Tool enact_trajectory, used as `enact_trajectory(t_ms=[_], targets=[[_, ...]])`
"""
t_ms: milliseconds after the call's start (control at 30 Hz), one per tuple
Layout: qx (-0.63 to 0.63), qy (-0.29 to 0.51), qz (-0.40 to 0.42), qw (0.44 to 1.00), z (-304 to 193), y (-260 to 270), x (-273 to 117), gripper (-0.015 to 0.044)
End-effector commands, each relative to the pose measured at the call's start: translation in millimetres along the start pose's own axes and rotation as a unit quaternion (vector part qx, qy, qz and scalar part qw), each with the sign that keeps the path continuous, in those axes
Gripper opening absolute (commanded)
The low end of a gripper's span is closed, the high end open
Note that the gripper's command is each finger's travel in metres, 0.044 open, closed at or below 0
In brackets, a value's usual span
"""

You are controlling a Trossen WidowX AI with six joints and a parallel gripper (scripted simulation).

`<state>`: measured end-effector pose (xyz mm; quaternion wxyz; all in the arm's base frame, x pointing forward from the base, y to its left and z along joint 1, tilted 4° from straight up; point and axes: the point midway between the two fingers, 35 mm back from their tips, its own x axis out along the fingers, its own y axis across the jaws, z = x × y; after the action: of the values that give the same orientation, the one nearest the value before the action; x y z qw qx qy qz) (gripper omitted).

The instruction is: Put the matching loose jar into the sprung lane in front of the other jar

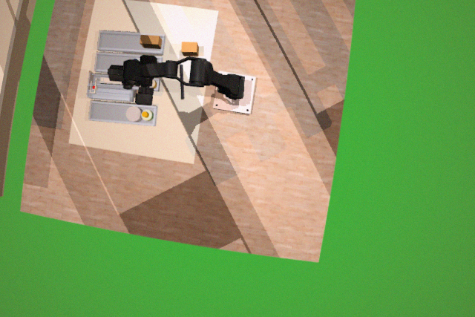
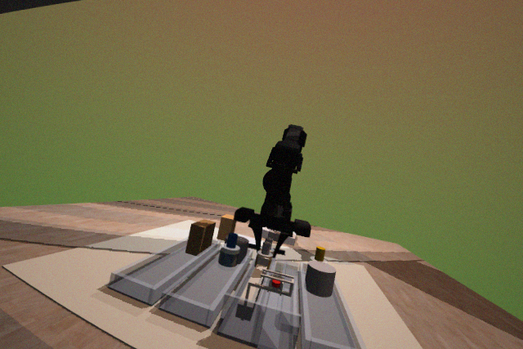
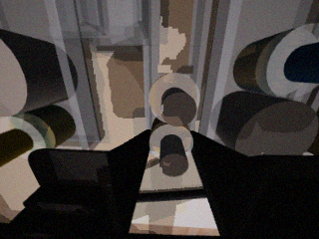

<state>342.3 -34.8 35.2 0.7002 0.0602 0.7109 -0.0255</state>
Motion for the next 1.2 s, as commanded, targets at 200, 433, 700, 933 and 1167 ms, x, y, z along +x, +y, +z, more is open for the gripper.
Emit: enact_trajectory(t_ms=[200,433,700,933,1167], targets=[[0.0,-0.005,-0.001,1.0,0.6,-0.1,-0.2,0.0],[0.0,-0.005,-0.001,1.0,-0.6,-0.1,-0.2,0.0],[0.0,-0.005,-0.001,1.0,-1.9,-0.1,-0.1,0.0],[0.0,-0.005,-0.001,1.0,-4.3,0.0,0.0,0.0],[0.0,-0.005,-0.001,1.0,-6.5,0.0,0.2,0.0]])
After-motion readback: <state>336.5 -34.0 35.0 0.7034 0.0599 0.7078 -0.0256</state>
